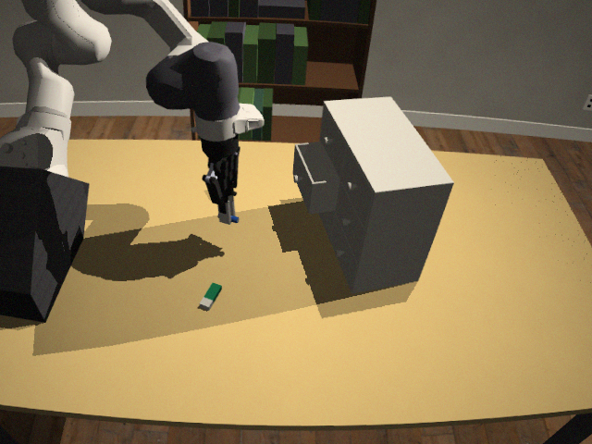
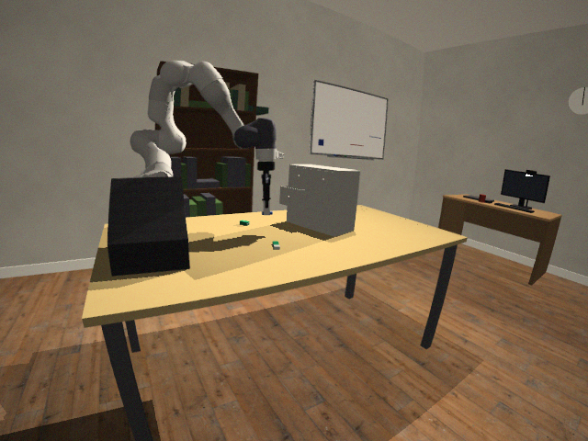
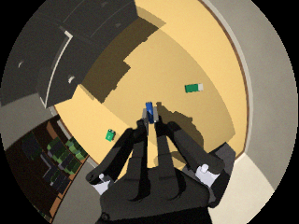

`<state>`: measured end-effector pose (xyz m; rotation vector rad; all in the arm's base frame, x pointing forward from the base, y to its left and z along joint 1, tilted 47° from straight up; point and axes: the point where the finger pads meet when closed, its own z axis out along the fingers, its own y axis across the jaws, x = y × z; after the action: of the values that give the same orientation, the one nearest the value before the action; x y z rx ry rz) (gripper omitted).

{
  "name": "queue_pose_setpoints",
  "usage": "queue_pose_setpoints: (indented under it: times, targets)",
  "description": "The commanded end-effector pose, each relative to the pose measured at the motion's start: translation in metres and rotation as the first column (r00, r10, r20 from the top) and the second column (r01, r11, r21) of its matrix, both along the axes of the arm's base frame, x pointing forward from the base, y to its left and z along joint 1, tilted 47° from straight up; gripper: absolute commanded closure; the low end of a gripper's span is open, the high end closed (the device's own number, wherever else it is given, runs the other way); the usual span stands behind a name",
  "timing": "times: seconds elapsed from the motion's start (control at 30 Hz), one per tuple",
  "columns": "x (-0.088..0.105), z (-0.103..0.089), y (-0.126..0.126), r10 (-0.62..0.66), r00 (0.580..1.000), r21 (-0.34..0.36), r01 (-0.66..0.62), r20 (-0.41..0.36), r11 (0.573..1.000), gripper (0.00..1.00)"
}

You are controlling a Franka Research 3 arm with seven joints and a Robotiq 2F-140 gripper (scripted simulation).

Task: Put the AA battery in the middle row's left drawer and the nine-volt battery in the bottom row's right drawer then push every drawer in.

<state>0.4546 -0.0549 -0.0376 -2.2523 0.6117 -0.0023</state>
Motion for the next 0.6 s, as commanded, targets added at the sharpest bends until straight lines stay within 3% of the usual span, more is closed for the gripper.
queue_pose_setpoints:
  times: [0.0,0.43,0.5,0.57]
  targets:
    - [-0.0152,0.0082,0.0035,0.045,0.999,0.022,-0.045,-0.020,0.999,0.94]
    - [-0.0153,0.0080,0.0036,0.039,0.999,0.024,-0.038,-0.028,0.999,0.94]
    - [-0.0158,0.0070,0.0045,0.002,0.997,0.036,0.001,-0.076,0.999,0.94]
    - [-0.0168,0.0049,0.0062,-0.084,0.978,0.054,0.095,-0.190,0.994,0.94]
